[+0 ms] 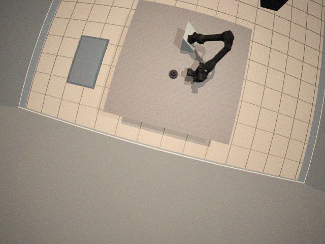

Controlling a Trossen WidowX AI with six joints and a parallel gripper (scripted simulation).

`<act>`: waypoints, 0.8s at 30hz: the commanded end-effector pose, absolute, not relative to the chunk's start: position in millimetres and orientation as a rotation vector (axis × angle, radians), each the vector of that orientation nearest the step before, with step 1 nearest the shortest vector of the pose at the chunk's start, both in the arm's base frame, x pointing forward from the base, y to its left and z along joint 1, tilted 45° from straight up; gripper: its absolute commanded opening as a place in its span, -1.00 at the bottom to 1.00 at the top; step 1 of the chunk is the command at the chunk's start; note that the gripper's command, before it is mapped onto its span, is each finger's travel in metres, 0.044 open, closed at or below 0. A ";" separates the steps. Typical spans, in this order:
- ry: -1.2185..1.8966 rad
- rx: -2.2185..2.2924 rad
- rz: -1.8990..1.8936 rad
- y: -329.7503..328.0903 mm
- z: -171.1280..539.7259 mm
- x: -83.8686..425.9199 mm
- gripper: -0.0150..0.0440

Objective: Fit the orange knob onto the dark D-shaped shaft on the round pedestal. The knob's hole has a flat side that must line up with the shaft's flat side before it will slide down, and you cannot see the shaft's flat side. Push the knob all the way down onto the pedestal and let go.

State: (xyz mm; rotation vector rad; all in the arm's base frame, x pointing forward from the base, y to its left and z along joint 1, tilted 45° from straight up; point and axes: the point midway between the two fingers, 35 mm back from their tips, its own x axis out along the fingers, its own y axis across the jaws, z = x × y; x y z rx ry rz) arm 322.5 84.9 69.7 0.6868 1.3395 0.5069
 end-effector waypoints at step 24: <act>1.334 0.682 0.499 -13.8 160.8 297.2 -0.49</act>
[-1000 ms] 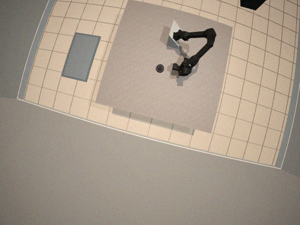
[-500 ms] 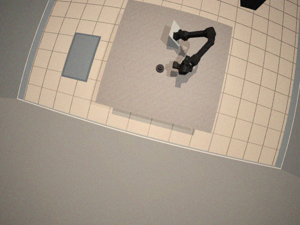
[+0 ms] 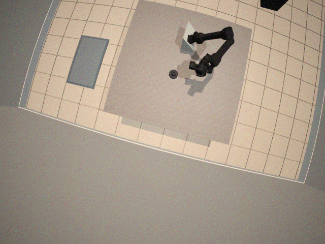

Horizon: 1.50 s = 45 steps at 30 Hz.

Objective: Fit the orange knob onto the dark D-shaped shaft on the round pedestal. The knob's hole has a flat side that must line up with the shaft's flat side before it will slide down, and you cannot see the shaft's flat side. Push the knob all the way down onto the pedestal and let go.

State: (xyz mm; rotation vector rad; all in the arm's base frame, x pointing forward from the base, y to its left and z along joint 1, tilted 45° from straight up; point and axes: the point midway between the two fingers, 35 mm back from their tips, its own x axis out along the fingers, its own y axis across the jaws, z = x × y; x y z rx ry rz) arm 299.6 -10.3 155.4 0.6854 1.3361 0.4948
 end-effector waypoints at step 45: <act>1.335 0.668 0.486 -91.8 48.9 318.9 -0.49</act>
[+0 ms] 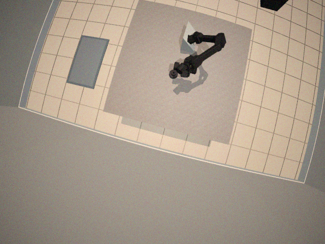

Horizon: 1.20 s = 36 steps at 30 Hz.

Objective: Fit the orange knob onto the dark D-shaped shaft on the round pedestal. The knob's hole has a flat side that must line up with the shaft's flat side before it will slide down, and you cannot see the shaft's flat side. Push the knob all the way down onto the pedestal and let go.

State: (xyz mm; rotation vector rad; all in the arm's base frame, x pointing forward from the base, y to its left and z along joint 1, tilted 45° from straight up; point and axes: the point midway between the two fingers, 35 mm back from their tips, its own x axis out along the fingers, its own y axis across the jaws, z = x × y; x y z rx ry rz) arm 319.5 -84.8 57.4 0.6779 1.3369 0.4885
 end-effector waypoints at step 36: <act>1.333 0.674 0.494 -109.9 -36.8 314.4 -0.49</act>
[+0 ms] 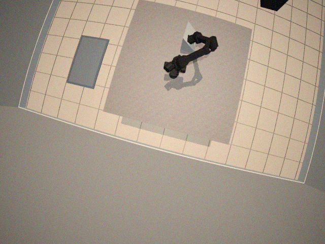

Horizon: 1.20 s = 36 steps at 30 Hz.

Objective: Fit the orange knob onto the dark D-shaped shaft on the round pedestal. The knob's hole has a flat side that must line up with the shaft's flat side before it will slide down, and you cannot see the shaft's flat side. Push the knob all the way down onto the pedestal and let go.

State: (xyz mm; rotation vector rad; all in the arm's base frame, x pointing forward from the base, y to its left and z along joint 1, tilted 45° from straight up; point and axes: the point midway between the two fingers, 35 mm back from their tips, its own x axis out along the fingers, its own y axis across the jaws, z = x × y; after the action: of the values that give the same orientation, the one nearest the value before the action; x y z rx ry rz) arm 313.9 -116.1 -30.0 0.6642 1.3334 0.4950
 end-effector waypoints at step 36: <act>1.324 0.653 0.510 -108.5 -37.8 316.2 -0.49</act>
State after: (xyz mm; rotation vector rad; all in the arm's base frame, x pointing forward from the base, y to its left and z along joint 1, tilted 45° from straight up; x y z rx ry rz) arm 315.5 -108.8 -37.8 0.6574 1.3300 0.5055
